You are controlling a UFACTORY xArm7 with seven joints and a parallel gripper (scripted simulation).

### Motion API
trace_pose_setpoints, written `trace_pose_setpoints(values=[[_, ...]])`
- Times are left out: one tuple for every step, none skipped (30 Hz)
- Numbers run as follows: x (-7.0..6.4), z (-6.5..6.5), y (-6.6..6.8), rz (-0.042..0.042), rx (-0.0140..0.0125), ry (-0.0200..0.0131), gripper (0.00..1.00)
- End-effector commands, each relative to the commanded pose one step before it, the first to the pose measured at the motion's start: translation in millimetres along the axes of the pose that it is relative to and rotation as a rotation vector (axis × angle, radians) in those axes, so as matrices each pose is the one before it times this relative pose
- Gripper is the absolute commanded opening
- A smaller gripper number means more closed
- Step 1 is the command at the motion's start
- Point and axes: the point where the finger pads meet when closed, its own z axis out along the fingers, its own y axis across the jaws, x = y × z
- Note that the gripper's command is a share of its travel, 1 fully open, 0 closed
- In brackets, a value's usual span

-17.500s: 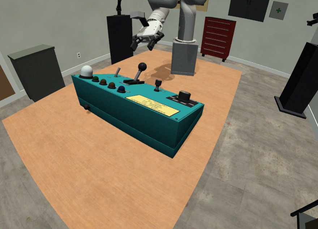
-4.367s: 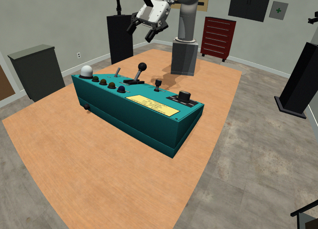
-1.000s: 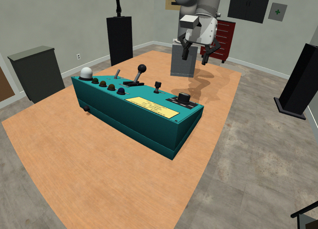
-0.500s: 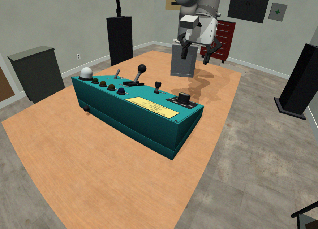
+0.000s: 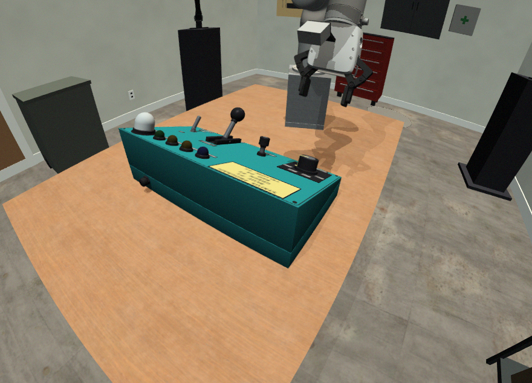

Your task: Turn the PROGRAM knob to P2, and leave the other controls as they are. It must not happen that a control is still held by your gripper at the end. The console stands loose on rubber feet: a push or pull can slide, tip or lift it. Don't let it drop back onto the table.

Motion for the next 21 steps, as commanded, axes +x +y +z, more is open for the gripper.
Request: trace_pose_setpoints(values=[[31.34,-0.34,-2.57,0.0017,-0.00045,0.00001,1.0],[6.12,0.02,-0.45,0.0,0.00001,-0.00001,1.0],[6.09,0.02,-0.45,0.0,-0.00001,0.00001,1.0],[0.0,0.0,0.0,0.0,0.0,0.0,1.0],[0.0,0.0,0.0,0.0,0.0,0.0,1.0],[5.99,0.02,-0.44,0.0,0.0,0.0,1.0],[5.82,0.02,-0.43,0.0,0.0,0.0,1.0],[5.59,0.02,-0.41,0.0,0.0,0.0,1.0],[5.29,0.02,-0.39,0.0,0.0,0.0,1.0],[4.94,0.02,-0.36,0.0,0.0,0.0,1.0],[4.56,0.02,-0.34,0.0,0.0,0.0,1.0],[4.13,0.02,-0.31,0.0,0.0,0.0,1.0],[3.69,0.01,-0.27,0.0,0.0,0.0,1.0],[3.22,0.01,-0.24,0.0,0.00001,-0.00001,1.0],[2.75,0.01,-0.21,0.0,-0.00001,0.00001,1.0],[2.28,0.01,-0.16,0.0,0.00001,-0.00001,1.0],[1.82,0.01,-0.14,0.0,-0.00001,0.00001,1.0],[1.39,0.01,-0.1,0.0,0.0,0.0,1.0],[0.99,0.0,-0.07,0.0,0.0,0.0,1.0],[0.64,0.0,-0.05,0.0,0.00001,0.0,1.0],[0.0,0.0,0.0,0.0,0.0,0.0,1.0]])
